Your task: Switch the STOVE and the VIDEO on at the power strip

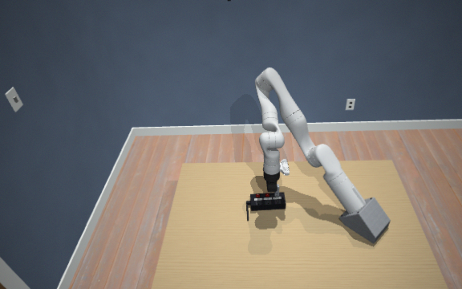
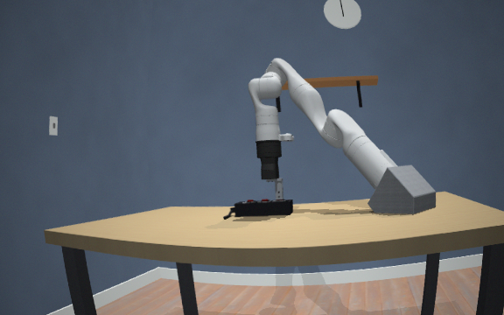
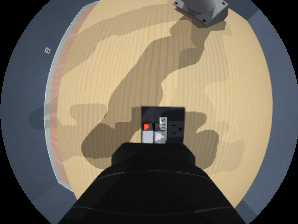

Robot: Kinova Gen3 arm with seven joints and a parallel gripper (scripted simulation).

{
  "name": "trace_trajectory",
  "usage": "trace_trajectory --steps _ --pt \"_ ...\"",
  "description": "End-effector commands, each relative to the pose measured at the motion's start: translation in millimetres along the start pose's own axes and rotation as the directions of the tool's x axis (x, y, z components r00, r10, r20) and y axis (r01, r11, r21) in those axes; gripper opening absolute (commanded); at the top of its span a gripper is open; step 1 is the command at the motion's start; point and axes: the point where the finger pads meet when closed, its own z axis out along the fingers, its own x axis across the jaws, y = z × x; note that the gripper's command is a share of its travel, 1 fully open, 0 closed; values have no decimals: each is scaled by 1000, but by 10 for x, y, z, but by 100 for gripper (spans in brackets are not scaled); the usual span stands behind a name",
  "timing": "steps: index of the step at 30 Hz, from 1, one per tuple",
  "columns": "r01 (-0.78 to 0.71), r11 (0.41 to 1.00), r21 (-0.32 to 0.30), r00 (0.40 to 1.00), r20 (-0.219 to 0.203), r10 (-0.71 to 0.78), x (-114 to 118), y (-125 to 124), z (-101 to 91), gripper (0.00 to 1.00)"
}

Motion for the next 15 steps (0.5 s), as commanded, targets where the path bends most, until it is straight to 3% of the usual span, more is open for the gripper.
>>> trace_trajectory --steps 1,15 --pt "2 1000 1 1000 1 -2 -3 -4 13 0" --pt "2 1000 1 1000 1 -2 -3 -3 -62 0"
